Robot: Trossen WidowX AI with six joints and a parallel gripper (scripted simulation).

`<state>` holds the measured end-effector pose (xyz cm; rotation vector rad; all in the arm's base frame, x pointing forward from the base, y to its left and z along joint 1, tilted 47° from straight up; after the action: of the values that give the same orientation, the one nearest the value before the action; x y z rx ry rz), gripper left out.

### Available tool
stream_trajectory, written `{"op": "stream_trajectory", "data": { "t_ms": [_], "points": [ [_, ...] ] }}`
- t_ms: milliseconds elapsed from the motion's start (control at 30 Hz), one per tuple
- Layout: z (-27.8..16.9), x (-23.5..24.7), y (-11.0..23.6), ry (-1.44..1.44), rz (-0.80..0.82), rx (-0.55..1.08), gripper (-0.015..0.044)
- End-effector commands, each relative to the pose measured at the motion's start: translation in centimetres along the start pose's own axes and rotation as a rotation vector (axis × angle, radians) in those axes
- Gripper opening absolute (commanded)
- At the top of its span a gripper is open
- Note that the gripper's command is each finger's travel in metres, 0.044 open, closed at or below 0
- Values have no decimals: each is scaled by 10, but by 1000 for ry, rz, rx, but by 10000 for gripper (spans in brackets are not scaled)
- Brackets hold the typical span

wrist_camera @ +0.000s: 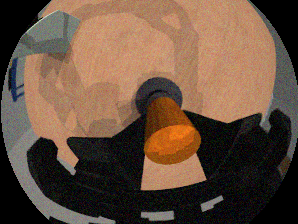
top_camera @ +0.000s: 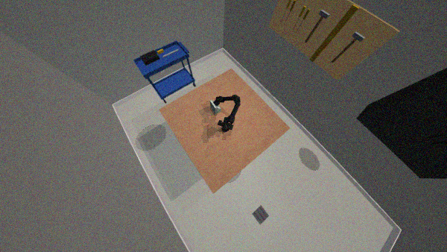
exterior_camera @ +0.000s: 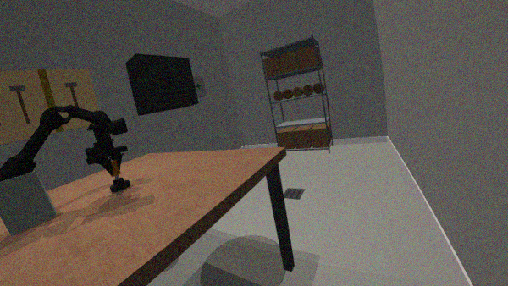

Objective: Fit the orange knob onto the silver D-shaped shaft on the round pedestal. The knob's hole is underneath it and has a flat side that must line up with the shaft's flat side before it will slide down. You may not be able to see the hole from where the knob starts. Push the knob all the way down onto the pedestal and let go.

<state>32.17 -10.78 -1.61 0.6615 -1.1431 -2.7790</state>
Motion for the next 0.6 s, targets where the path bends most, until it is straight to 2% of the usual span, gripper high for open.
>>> {"op": "stream_trajectory", "data": {
  "t_ms": [0,567],
  "points": [
    [-1,0,-1,-199,2,1,0],
    [0,1,-2,-1372,1,2,0]
  ]
}}
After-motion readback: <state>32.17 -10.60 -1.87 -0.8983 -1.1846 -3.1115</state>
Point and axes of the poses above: the point midway between the two fingers, 35 mm back from their tips, its own y axis back along the fingers, its own x axis across the jaws, z = x × y, the point moved 5 cm from there along y, back along the fingers, and after that the axes turned 7 degrees about -y, right-handed, at the moved point
